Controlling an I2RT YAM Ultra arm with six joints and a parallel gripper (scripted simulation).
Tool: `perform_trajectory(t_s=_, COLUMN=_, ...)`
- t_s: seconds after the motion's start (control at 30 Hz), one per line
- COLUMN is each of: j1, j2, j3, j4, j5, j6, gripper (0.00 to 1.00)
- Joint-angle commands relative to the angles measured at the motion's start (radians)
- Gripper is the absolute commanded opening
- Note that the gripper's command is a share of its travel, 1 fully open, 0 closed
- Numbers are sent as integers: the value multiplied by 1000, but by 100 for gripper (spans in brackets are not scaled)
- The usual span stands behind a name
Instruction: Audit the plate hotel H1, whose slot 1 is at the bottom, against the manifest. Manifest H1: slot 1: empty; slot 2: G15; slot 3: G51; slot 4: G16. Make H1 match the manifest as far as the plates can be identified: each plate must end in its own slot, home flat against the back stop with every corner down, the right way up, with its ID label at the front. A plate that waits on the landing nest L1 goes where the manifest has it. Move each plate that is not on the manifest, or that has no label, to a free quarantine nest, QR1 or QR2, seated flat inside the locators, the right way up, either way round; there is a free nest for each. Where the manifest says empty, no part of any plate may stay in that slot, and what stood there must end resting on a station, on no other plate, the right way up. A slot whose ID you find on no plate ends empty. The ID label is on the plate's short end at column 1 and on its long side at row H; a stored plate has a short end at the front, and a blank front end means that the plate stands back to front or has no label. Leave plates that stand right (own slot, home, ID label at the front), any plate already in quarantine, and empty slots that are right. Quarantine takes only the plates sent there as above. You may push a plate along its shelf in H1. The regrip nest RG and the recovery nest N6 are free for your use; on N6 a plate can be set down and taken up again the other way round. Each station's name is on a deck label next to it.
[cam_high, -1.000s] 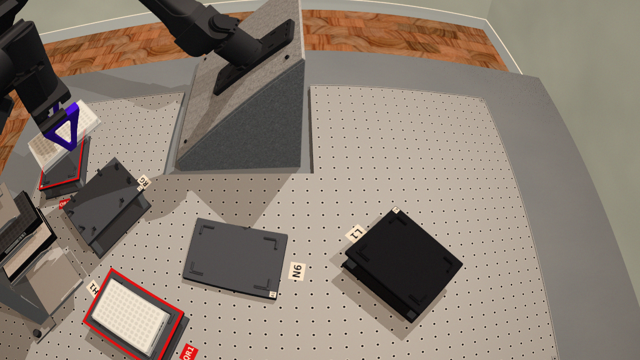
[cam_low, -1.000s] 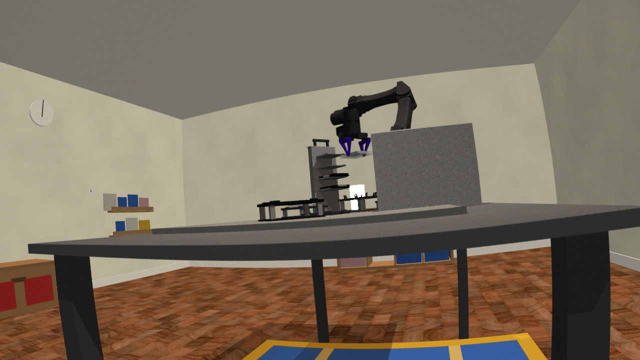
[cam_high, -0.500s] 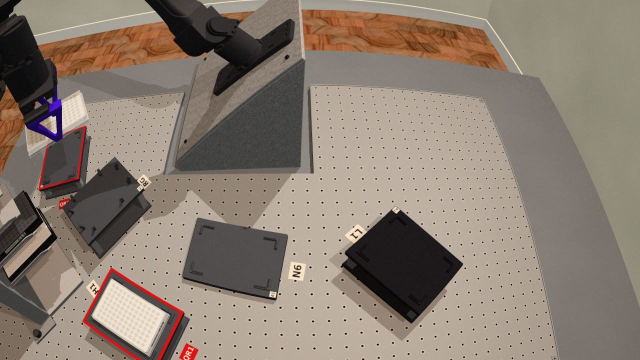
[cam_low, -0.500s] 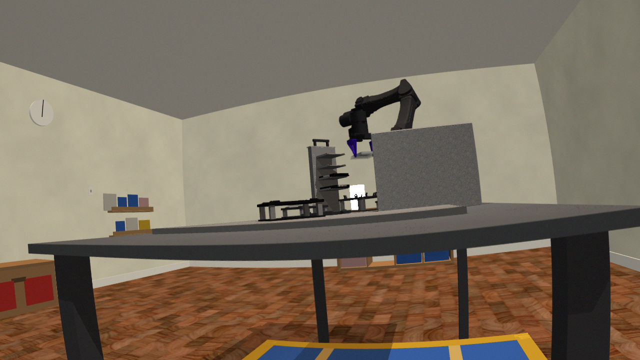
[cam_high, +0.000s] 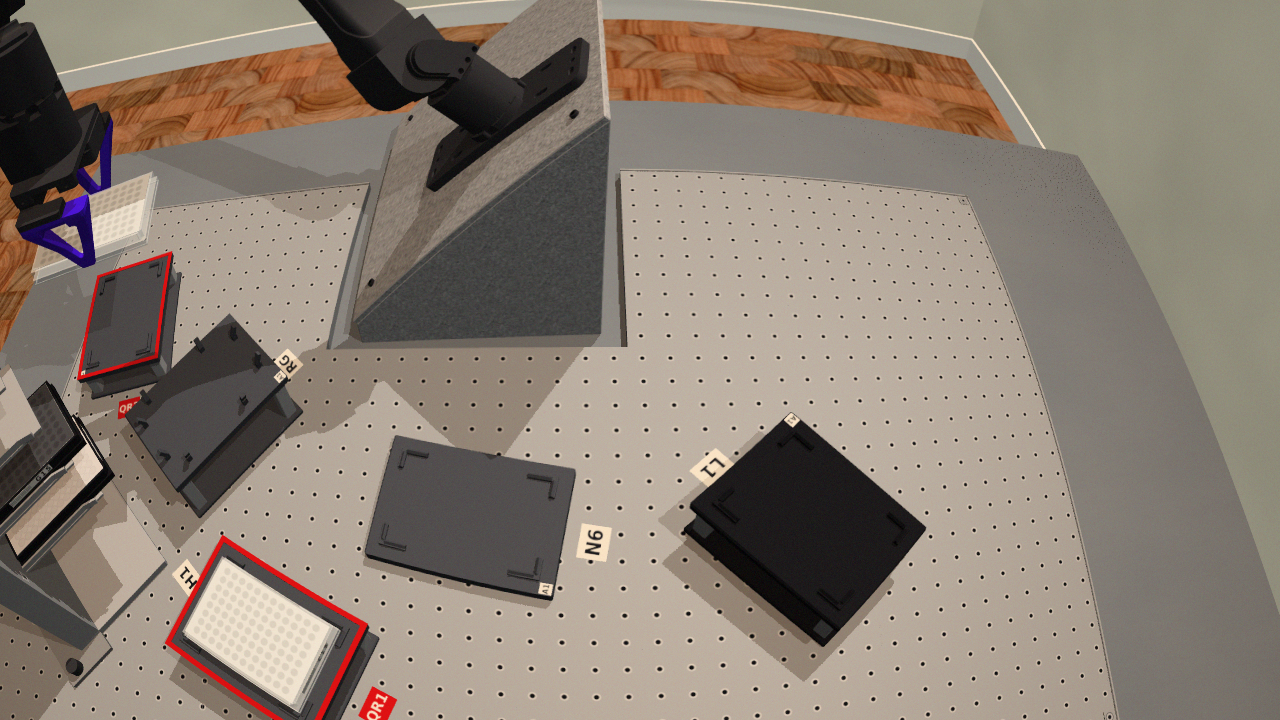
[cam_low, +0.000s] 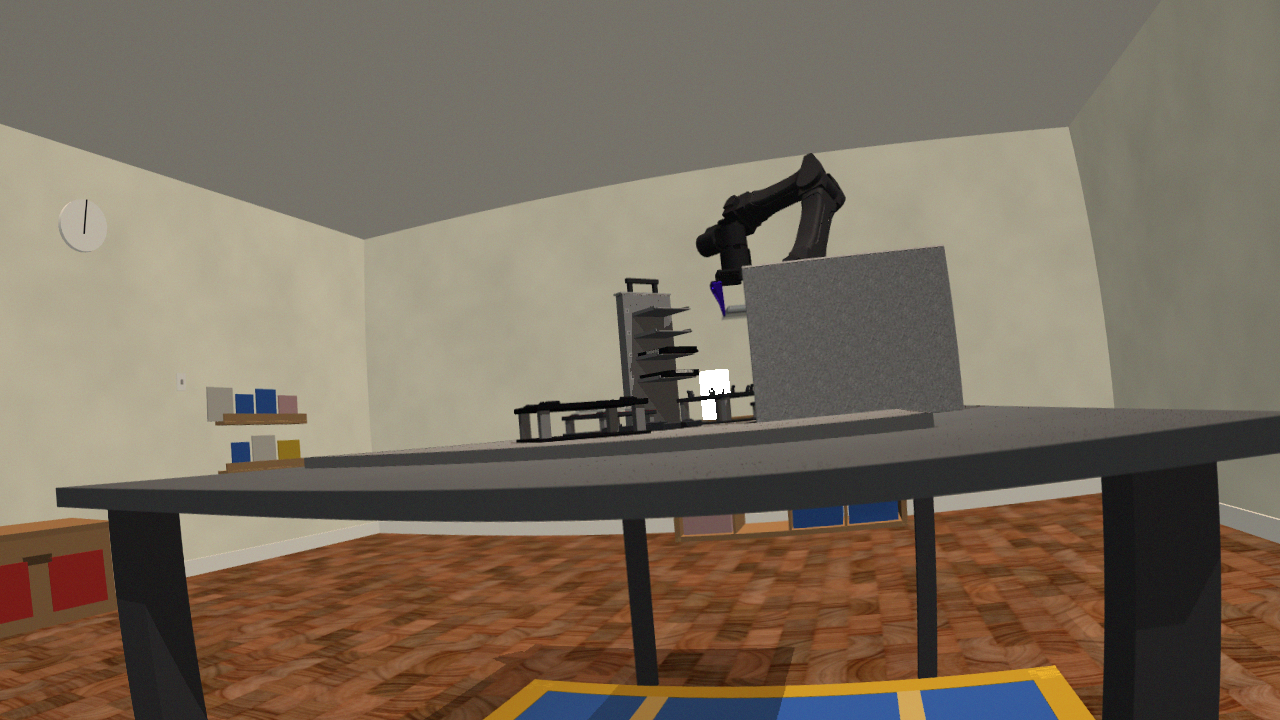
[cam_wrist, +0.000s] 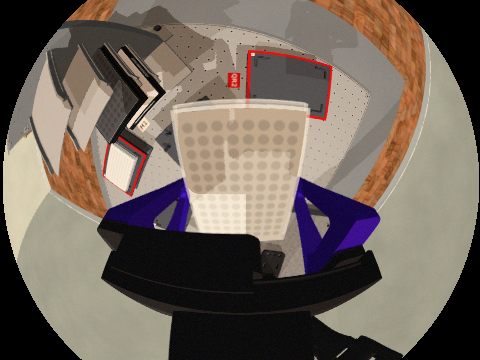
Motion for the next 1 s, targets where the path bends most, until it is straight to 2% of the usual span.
perform_trajectory(t_s=0.0, j1=-27, j2=-14, j3=23, j4=5, j5=-23, j6=40, gripper=86)
perform_trajectory(t_s=0.13, j1=-84, j2=-17, j3=50, j4=10, j5=-50, j6=72, gripper=86)
perform_trajectory(t_s=0.2, j1=-84, j2=-17, j3=50, j4=10, j5=-50, j6=72, gripper=86)
perform_trajectory(t_s=0.7, j1=-308, j2=4, j3=179, j4=17, j5=-169, j6=202, gripper=86)
perform_trajectory(t_s=0.77, j1=-308, j2=4, j3=179, j4=17, j5=-169, j6=202, gripper=86)
perform_trajectory(t_s=0.97, j1=-398, j2=27, j3=246, j4=9, j5=-222, j6=261, gripper=86)
